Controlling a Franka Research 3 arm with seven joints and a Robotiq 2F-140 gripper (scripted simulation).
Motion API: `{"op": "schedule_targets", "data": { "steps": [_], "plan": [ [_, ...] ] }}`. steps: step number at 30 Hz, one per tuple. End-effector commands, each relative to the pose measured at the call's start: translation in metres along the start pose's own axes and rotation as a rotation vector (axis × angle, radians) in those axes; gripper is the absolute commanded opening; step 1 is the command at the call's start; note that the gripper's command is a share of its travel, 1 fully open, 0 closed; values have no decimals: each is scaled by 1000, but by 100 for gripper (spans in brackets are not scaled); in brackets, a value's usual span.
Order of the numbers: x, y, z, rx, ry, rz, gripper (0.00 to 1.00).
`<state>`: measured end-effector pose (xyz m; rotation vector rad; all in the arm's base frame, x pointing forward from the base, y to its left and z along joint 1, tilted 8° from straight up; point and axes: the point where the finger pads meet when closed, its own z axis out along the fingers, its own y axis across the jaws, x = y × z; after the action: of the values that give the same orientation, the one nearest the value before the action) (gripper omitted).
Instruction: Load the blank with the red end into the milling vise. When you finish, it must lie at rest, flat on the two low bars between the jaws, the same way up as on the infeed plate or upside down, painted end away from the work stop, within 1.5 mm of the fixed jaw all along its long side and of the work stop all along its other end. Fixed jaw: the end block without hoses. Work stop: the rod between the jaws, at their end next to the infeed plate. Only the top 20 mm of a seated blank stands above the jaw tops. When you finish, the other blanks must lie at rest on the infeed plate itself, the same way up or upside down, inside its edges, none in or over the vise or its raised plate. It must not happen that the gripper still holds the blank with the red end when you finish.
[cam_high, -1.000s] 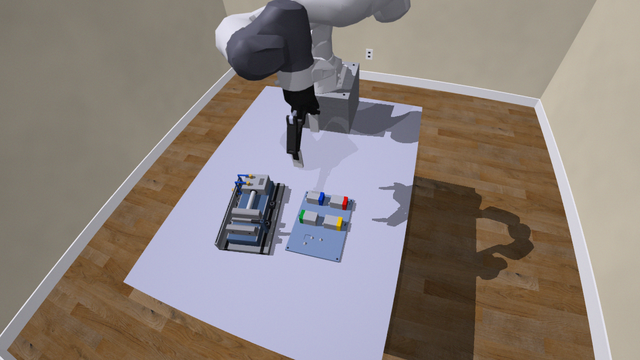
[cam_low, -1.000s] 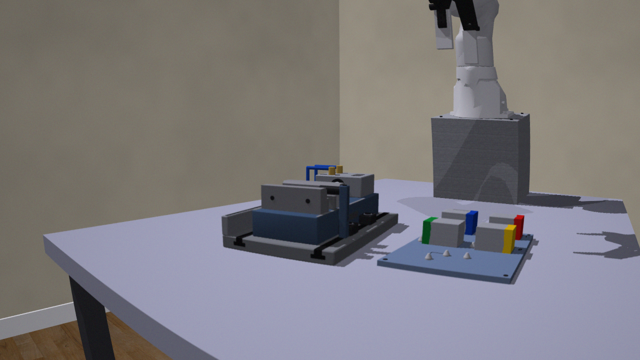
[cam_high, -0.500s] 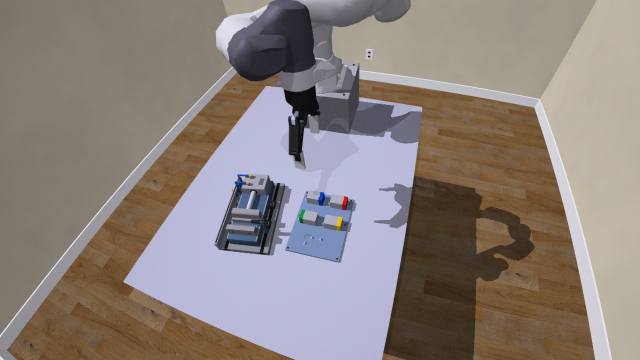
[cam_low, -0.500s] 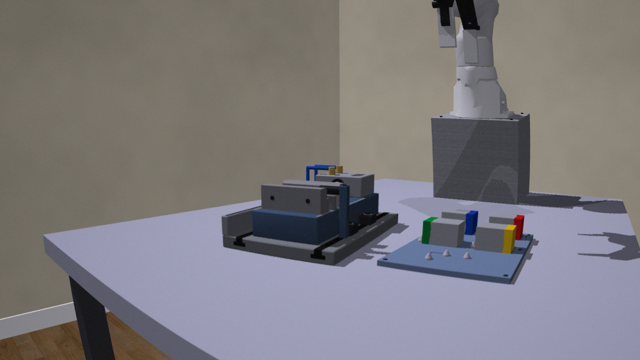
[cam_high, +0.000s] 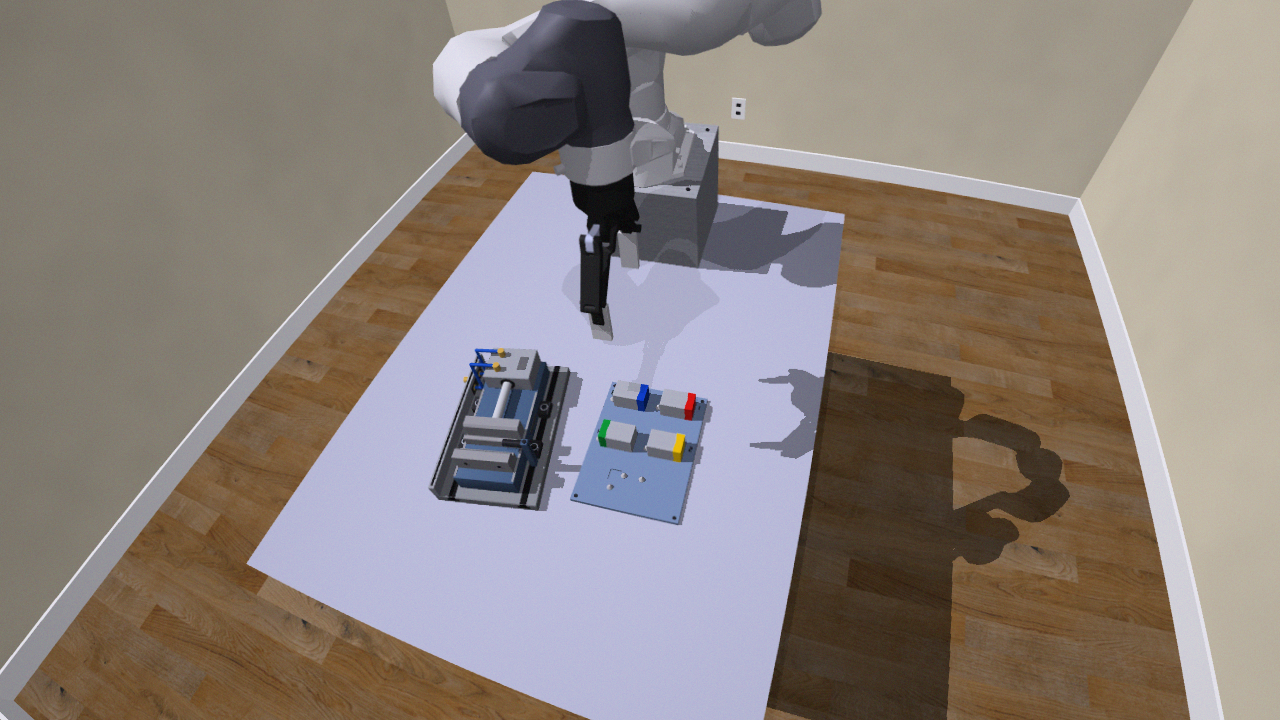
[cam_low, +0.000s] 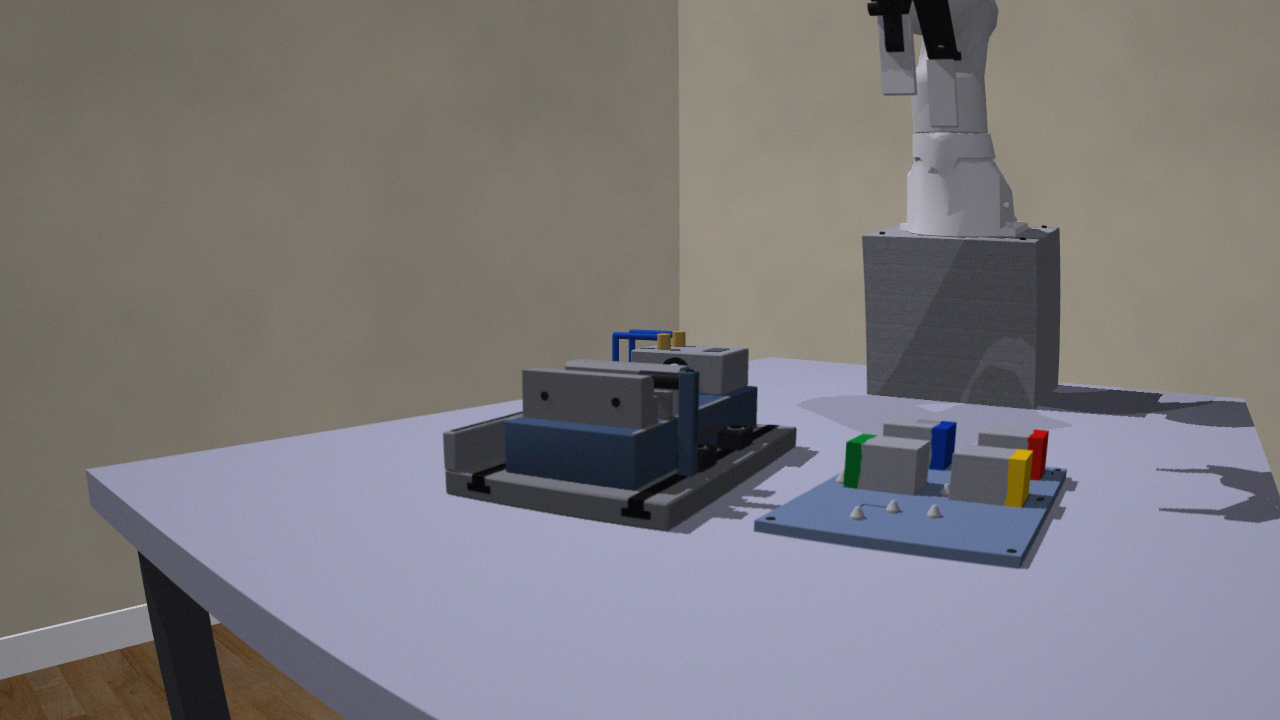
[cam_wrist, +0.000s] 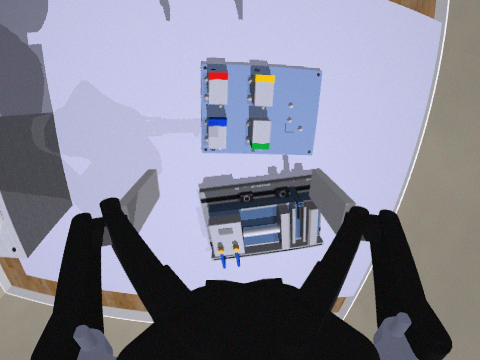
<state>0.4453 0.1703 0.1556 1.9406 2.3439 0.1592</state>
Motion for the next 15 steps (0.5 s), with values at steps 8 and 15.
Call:
{"op": "schedule_targets", "data": {
  "steps": [8,15],
  "plan": [
    [1,0,0,0,0,1,100],
    [3,1,1,2,0,4,100]
  ]
}}
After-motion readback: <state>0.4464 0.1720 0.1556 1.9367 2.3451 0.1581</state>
